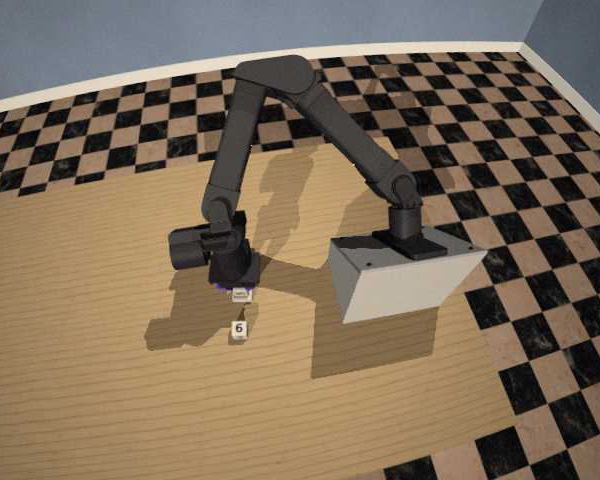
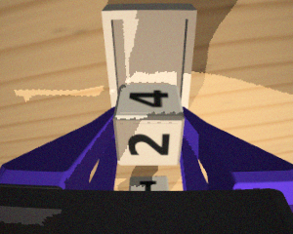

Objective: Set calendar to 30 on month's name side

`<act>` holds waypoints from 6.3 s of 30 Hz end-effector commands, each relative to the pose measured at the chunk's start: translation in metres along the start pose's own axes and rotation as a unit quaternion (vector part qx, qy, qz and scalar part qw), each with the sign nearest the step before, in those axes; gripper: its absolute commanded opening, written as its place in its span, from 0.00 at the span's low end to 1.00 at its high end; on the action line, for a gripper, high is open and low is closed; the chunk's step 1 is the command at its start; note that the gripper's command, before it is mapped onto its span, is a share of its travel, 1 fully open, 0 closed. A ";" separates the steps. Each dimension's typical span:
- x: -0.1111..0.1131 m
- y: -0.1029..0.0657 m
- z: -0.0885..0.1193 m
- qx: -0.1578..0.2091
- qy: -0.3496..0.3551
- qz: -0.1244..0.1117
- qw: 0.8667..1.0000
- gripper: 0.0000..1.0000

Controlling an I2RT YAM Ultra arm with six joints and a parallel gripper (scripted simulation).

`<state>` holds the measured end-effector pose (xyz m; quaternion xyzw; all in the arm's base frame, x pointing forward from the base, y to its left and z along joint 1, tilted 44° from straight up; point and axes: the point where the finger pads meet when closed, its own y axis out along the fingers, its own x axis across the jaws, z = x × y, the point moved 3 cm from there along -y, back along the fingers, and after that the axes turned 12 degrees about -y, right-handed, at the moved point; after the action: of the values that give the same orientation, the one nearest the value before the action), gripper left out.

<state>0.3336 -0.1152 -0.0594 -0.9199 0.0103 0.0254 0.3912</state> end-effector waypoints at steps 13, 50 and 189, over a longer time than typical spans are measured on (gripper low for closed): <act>0.002 -0.090 0.002 -0.003 -0.003 -0.008 1.000 0.27; 0.001 -0.097 0.002 -0.005 -0.263 -0.007 0.965 0.27; 0.001 -0.033 0.005 -0.008 -1.000 0.004 -0.003 0.27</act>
<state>0.3305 -0.0909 -0.0404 -0.0299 0.3876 -0.9213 -0.0116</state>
